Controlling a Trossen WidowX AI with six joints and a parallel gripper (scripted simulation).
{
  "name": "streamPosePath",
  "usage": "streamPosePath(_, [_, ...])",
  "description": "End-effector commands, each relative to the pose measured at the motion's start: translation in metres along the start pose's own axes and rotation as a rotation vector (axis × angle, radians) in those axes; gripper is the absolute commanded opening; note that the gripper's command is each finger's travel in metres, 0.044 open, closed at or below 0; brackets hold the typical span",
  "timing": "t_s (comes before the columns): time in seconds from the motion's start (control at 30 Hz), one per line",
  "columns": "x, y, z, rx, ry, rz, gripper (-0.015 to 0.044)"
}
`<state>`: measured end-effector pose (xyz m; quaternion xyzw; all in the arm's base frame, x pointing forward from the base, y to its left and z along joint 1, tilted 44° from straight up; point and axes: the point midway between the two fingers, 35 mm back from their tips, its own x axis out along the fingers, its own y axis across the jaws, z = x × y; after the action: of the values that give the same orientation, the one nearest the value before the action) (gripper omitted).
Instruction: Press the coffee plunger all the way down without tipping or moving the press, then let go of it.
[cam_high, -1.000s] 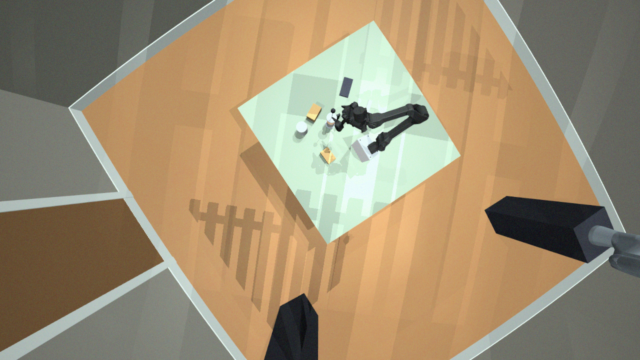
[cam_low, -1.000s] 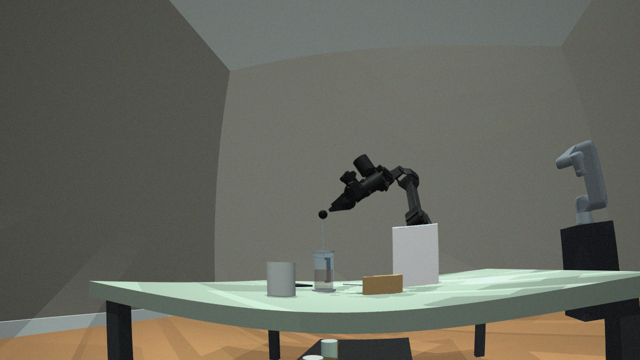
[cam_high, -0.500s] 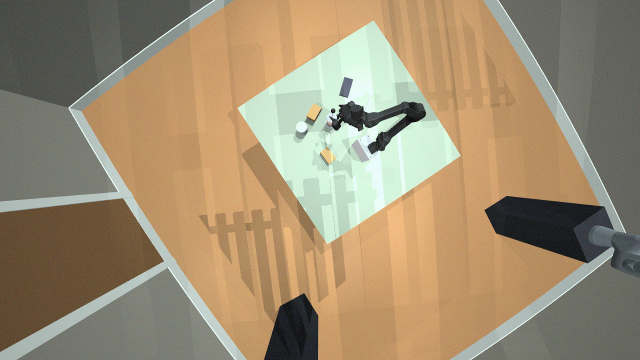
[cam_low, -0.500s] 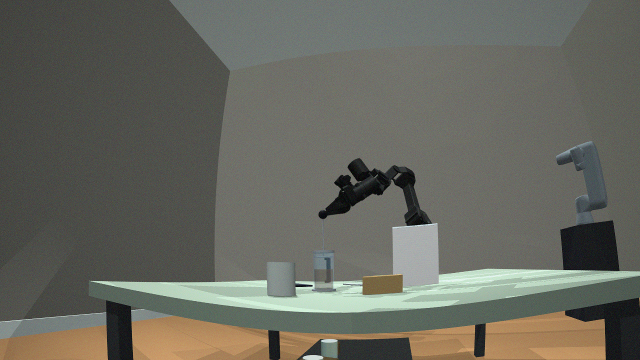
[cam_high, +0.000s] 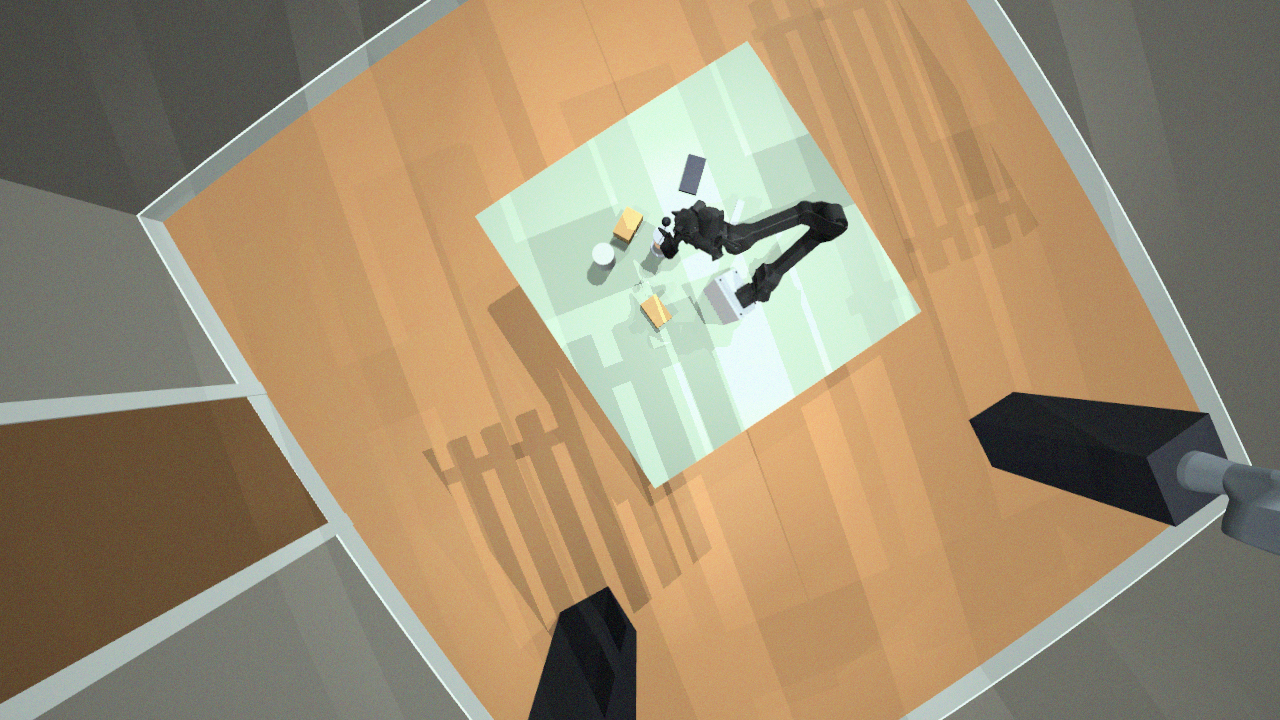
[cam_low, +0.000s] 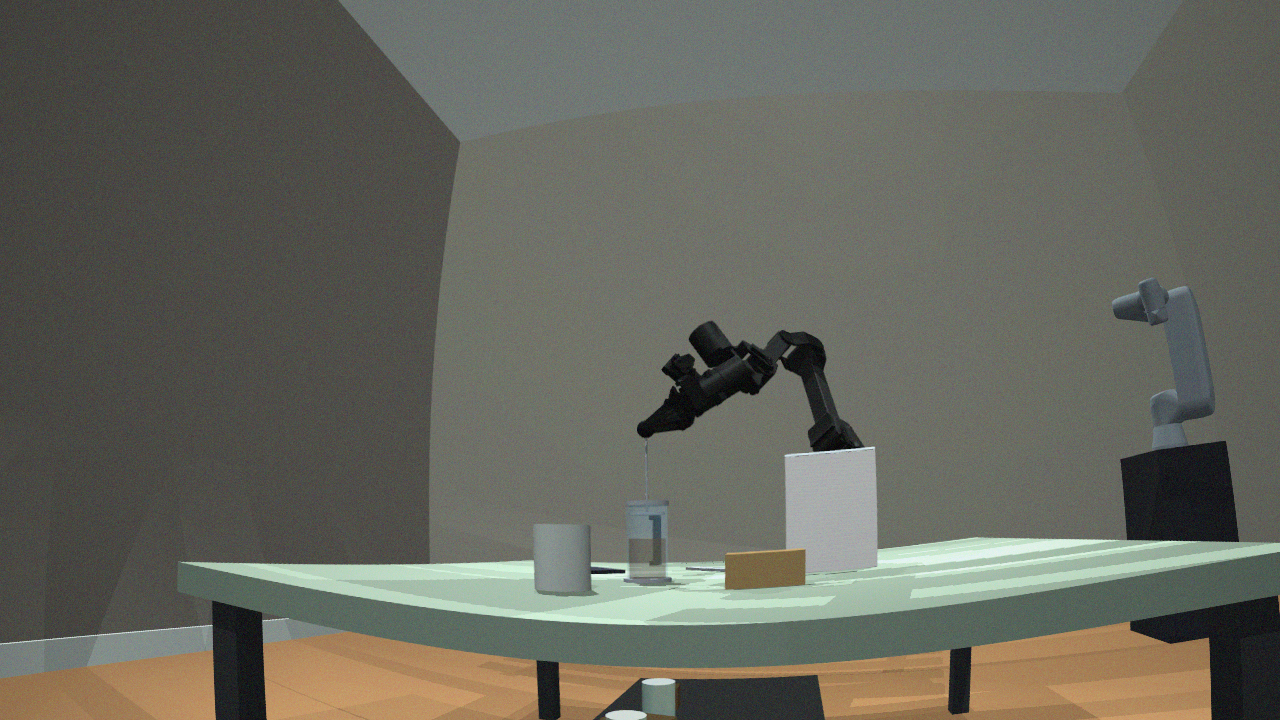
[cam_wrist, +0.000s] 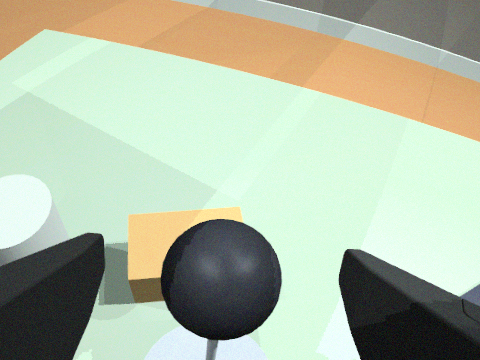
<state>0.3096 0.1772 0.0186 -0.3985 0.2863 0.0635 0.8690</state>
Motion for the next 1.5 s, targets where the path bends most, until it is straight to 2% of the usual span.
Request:
streamPosePath(0.0, [0.000,0.001,0.002,-0.002,-0.005,0.004,0.0230])
streamPosePath(0.1, [0.000,0.001,0.002,-0.002,-0.005,0.004,0.0151])
streamPosePath(0.27, [0.000,0.001,0.002,-0.002,-0.005,0.004,0.0122])
streamPosePath(1.47, [0.032,0.004,-0.034,-0.001,-0.001,0.008,0.0122])
